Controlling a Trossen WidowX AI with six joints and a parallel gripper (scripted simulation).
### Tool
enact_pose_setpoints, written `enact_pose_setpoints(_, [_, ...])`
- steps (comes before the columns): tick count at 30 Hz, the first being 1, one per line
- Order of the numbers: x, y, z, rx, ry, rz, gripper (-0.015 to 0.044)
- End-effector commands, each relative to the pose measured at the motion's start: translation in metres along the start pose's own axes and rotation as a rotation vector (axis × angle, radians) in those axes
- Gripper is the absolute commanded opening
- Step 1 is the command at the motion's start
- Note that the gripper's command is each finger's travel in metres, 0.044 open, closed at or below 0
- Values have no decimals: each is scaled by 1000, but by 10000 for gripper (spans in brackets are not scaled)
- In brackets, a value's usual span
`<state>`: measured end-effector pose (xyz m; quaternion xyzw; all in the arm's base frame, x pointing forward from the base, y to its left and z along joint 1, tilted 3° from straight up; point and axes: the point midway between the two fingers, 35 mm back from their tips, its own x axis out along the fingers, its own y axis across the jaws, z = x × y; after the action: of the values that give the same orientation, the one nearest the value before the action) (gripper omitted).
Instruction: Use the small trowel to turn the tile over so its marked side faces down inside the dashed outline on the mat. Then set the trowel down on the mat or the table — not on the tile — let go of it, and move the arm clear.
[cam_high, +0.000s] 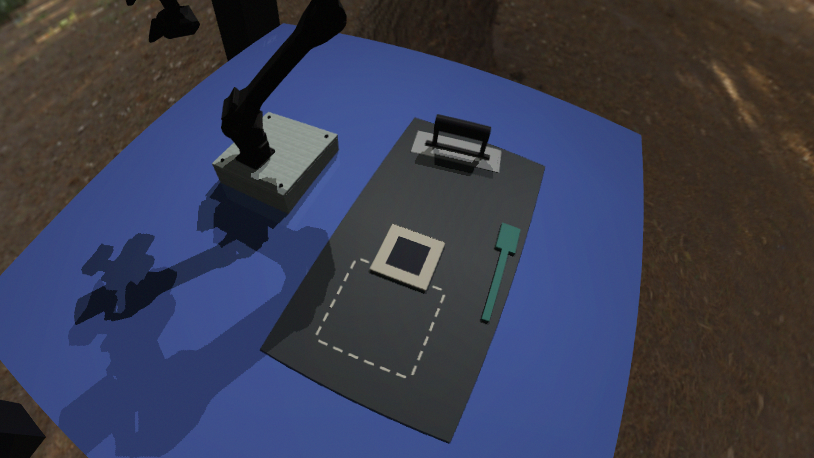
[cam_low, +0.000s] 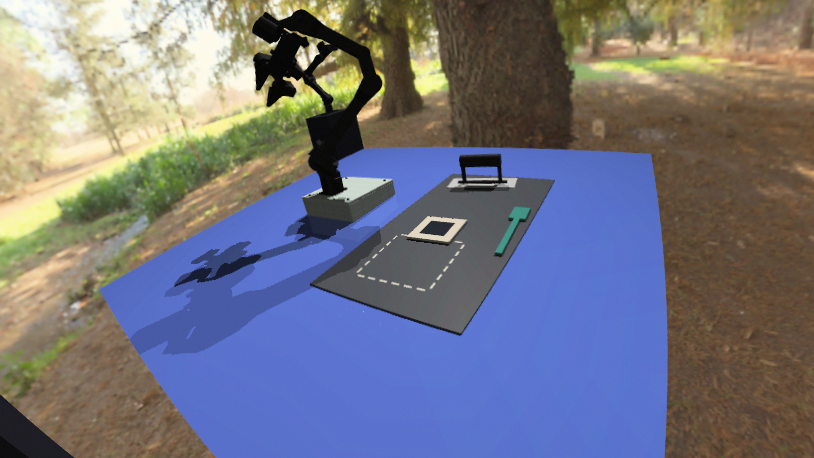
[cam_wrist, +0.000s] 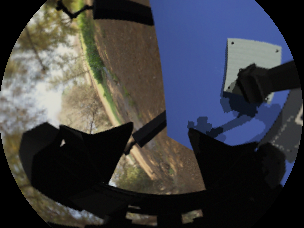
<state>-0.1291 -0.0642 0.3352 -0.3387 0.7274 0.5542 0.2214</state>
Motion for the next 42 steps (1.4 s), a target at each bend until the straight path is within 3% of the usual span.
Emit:
enact_pose_setpoints(1, [0,0,0,0,0,0,374])
enact_pose_setpoints(11, [0,0,0,0,0,0,111])
enact_pose_setpoints(21, [0,0,0,0,0,0,100])
enact_pose_setpoints(25, [0,0,0,0,0,0,0])
enact_pose_setpoints(37, [0,0,0,0,0,0,0])
enact_pose_setpoints(41, [0,0,0,0,0,0,100])
enact_pose_setpoints(42, [0,0,0,0,0,0,100])
